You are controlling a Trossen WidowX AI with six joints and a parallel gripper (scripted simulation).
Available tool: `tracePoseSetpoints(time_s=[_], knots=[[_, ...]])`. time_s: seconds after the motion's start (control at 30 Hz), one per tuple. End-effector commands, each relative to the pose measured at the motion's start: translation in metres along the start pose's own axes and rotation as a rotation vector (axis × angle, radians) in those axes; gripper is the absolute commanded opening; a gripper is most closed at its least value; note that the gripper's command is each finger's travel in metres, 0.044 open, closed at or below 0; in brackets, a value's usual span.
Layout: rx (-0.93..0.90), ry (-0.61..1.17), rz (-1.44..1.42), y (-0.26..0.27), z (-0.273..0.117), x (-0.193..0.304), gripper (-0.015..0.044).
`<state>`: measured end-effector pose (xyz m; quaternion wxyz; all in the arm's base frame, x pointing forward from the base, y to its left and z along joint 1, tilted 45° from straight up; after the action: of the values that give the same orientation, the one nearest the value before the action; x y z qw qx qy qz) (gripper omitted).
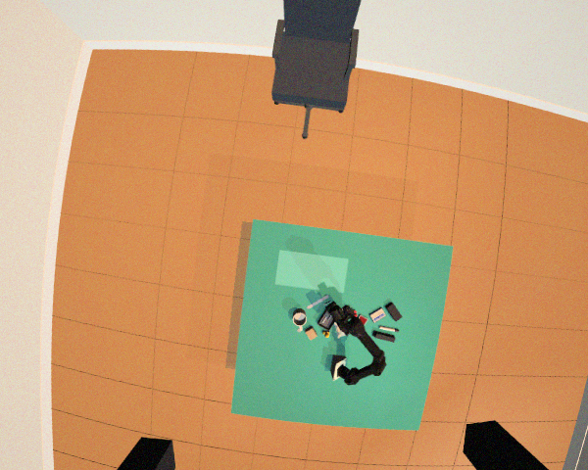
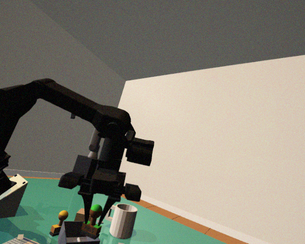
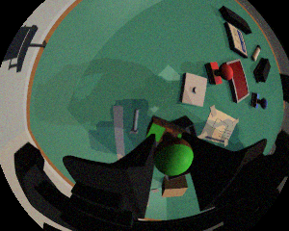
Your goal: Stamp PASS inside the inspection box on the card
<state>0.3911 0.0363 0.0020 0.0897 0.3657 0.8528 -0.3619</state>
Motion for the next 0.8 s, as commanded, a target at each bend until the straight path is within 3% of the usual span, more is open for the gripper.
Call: tracePoseSetpoints(time_s=[0.0,0.77], knots=[[0.007,-0.002,-0.005,0.002,0.005,-0.001,0.0000],[0.007,-0.003,-0.005,0.003,0.043,-0.003,0.0000]])
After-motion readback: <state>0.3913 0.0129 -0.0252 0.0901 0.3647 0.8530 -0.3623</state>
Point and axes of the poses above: the point midway between the two fingers, 35 mm back from their tips, its own z axis out along the fingers, its own y axis across the jaws, x = y × z, the point moved 1 cm from there along -z, back along the fingers, and after that the axes turned 11 degrees about -z, right-handed, at the moved point
